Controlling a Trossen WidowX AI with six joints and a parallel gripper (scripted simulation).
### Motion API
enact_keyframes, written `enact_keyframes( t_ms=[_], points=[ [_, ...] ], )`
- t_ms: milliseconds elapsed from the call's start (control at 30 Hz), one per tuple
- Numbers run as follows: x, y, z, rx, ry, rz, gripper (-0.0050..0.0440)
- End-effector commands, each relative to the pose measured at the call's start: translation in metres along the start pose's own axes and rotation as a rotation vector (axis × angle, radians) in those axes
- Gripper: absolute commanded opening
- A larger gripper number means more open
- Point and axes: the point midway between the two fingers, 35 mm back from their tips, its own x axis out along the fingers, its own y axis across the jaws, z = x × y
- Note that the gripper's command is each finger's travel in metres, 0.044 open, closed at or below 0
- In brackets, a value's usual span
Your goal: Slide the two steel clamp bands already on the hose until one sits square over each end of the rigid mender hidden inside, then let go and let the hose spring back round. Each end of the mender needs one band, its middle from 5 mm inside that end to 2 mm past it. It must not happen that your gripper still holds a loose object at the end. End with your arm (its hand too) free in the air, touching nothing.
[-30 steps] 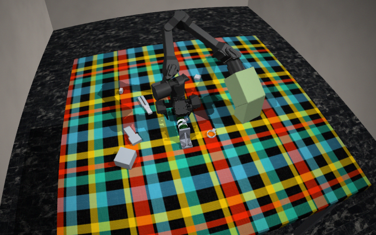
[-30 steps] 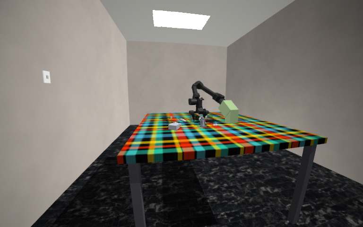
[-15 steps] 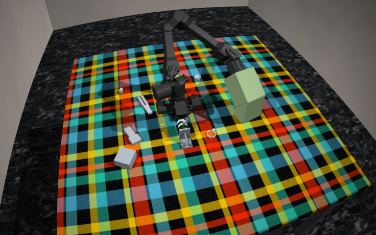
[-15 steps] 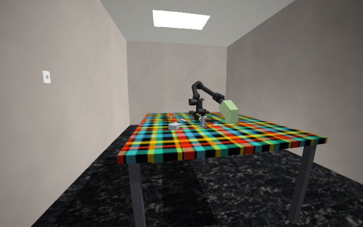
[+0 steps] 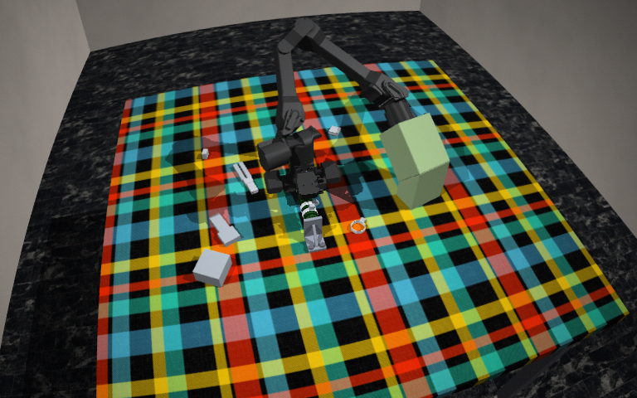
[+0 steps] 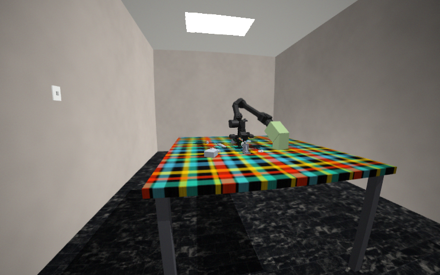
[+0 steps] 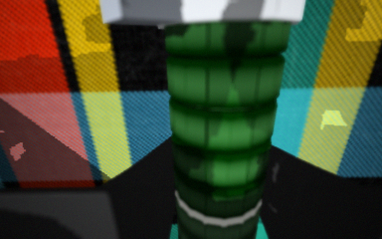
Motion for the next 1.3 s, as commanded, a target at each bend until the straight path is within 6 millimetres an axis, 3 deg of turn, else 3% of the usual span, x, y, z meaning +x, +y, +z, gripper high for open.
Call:
enact_keyframes(
  t_ms=[0,400,500,667,1167,1233,1267],
  points=[
    [0.0005,0.0002,-0.0002,-0.005,0.003,-0.001,0.0143],
    [0.0005,0.0002,-0.0002,-0.005,0.003,-0.001,0.0077],
    [0.0005,0.0002,-0.0002,-0.005,0.003,-0.001,0.0005],
    [0.0005,0.0002,-0.0002,-0.005,0.003,-0.001,0.0000],
    [0.0005,0.0002,-0.0002,-0.005,0.003,-0.001,0.0360],
    [0.0005,0.0002,-0.0002,-0.005,0.003,-0.001,0.0360],
    [0.0005,0.0002,-0.0002,-0.005,0.003,-0.001,0.0384]
  ],
)
